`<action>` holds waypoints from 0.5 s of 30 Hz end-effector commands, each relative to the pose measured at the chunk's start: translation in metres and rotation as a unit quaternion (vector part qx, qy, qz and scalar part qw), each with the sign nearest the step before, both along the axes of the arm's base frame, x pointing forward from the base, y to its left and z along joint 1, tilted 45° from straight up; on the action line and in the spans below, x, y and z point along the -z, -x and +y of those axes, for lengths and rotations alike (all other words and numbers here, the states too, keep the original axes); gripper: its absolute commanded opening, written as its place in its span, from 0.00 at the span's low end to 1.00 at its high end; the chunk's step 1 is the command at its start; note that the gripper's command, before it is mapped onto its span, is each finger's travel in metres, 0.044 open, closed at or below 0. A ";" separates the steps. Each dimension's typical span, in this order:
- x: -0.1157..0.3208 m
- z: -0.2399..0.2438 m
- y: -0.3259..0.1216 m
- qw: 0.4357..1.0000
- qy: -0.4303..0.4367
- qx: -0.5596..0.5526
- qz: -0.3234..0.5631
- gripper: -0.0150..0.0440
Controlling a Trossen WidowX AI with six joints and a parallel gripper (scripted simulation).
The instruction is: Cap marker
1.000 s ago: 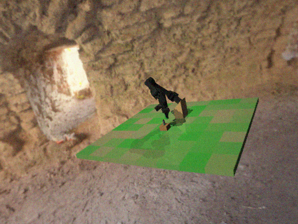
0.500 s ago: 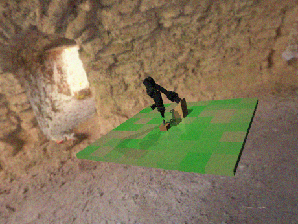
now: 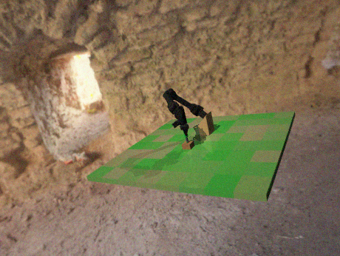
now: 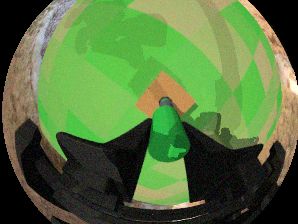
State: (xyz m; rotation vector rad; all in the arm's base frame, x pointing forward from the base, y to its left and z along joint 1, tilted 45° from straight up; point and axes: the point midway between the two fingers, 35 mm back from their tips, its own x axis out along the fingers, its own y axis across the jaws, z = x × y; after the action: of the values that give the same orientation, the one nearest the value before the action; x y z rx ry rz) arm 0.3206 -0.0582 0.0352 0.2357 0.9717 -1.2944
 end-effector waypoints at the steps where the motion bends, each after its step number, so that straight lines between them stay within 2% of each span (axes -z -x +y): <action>1: 0.005 -0.006 0.002 1.000 0.003 0.000 0.005 0.25; 15: 0.021 -0.022 0.004 1.000 0.003 0.000 0.005 0.25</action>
State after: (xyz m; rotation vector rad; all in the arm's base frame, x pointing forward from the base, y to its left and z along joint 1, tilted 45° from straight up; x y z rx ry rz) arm 0.3198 -0.0655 0.0256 0.2252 0.9702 -1.2699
